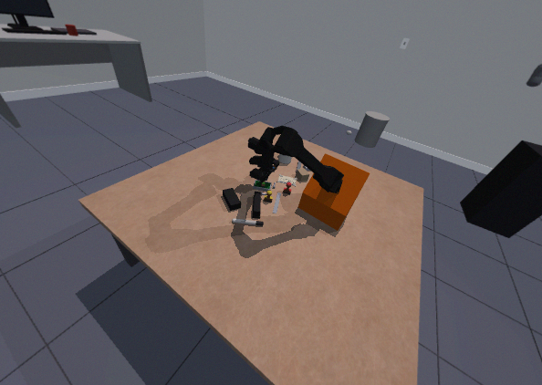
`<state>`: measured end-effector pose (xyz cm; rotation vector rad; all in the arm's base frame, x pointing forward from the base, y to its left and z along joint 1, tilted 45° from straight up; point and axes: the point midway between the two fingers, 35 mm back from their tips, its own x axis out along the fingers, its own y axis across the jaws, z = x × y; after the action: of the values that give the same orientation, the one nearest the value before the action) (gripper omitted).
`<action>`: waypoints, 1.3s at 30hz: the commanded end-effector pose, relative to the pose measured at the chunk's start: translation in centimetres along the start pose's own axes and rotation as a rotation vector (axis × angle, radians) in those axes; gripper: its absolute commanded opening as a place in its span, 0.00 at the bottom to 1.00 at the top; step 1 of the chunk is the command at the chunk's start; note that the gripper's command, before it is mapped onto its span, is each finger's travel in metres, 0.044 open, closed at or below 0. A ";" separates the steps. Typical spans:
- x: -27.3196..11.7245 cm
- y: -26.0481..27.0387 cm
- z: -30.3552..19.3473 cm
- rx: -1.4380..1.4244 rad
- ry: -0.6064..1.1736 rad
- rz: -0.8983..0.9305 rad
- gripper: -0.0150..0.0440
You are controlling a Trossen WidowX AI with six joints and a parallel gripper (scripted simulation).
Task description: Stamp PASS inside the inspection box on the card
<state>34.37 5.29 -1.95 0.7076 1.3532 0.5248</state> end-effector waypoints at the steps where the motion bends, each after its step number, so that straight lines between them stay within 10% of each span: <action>1: 0.3 0.1 0.0 -0.002 0.003 0.002 0.25; 39: -1.9 0.1 0.1 -0.003 0.003 0.000 0.25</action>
<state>34.04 4.42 -1.12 0.7099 1.3612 0.5248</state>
